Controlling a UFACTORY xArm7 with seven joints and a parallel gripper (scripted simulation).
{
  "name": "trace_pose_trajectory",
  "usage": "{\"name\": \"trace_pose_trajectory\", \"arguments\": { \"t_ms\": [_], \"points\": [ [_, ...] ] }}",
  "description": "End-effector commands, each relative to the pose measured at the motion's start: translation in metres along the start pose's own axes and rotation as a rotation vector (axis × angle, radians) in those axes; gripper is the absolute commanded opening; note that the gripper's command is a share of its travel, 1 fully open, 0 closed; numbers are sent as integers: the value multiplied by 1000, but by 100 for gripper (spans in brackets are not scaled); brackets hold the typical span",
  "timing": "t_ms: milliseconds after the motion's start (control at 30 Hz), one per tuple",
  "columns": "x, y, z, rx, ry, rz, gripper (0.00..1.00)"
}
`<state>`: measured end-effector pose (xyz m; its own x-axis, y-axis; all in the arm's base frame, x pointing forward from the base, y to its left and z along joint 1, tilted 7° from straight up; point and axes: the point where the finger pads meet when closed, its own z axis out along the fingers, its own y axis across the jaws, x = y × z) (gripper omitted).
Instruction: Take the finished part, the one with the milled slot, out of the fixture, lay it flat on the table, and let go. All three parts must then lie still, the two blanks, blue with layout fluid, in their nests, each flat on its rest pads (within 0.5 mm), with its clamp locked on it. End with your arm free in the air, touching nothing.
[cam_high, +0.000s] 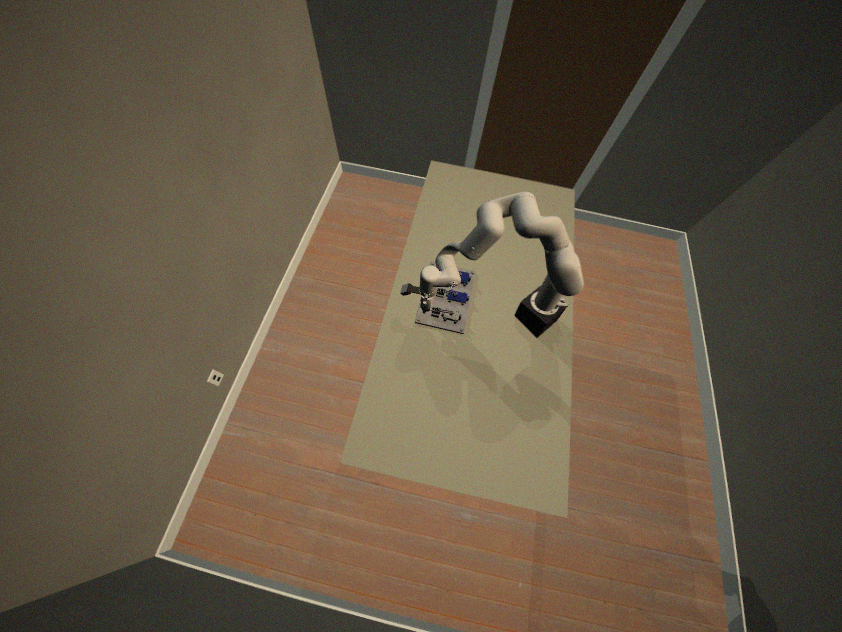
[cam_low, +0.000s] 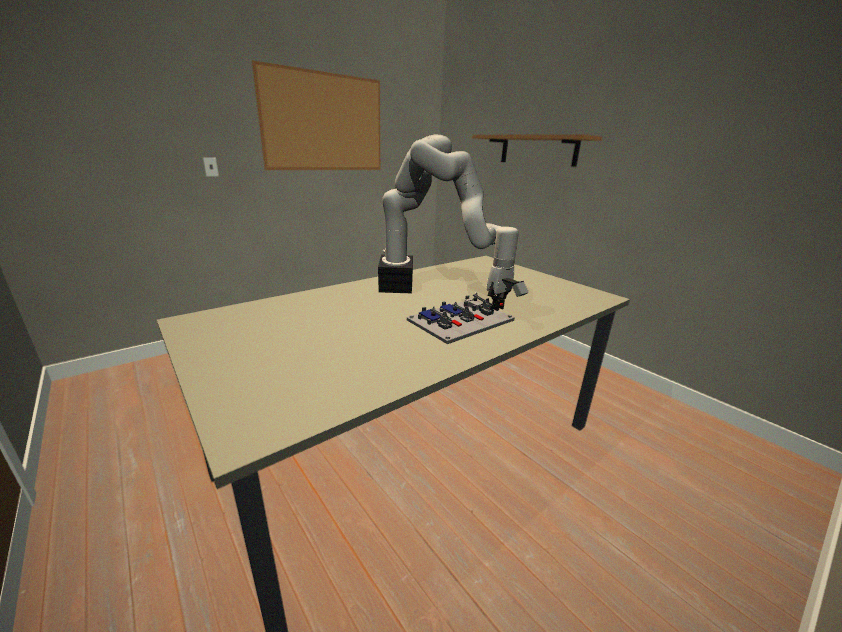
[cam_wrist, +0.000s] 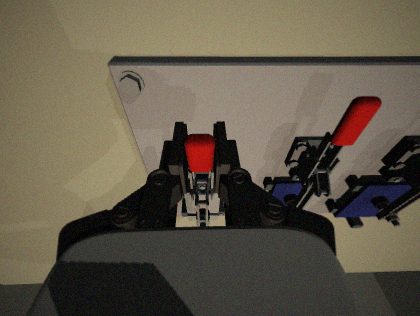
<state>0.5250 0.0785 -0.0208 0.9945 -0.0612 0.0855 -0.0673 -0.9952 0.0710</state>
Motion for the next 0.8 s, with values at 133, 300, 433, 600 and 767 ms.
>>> {"name": "trace_pose_trajectory", "arguments": {
  "t_ms": [133, 300, 433, 600, 767],
  "points": [
    [-3, -1, -7, 1, 4, 0, 0],
    [-5, -1, -9, 1, 4, 0, 0],
    [-8, -1, -12, 1, 4, 0, 0],
    [-12, -1, -14, 1, 4, 0, 0],
    [-16, -1, -16, 1, 4, 0, 0]
  ]
}}
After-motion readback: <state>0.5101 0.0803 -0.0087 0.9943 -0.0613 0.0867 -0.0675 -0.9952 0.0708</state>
